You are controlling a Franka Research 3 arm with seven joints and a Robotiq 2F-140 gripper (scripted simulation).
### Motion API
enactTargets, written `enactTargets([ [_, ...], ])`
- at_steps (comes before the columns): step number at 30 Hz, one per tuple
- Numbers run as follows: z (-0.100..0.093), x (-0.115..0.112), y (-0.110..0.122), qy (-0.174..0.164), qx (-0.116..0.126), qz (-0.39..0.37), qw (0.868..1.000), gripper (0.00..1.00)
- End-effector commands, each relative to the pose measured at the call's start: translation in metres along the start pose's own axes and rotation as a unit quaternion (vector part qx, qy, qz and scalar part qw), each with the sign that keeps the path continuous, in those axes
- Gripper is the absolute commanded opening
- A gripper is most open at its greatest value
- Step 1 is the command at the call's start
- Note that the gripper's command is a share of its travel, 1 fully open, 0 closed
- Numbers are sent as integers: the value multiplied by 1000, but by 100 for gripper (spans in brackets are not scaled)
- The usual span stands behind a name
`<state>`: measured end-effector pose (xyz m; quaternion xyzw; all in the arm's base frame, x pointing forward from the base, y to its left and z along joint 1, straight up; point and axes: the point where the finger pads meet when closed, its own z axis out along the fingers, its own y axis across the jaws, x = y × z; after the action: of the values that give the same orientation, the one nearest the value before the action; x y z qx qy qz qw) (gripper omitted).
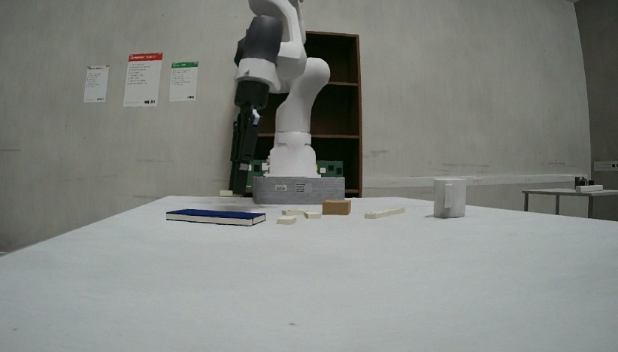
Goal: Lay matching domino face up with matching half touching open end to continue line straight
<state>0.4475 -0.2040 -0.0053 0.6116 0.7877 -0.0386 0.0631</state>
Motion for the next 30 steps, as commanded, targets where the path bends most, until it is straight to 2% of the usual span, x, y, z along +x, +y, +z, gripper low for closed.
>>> enactTargets([
  [1,-19,-2,-4,6,7,-19,1000,23],
  [9,-62,-8,-3,6,7,-19,1000,23],
  [16,-74,-10,-3,6,7,-19,1000,23],
  [21,-76,-10,-3,6,7,-19,1000,23],
  [26,-77,-3,-32,7,7,-19,1000,23],
  [30,-77,-1,-40,7,6,-19,1000,23],
])
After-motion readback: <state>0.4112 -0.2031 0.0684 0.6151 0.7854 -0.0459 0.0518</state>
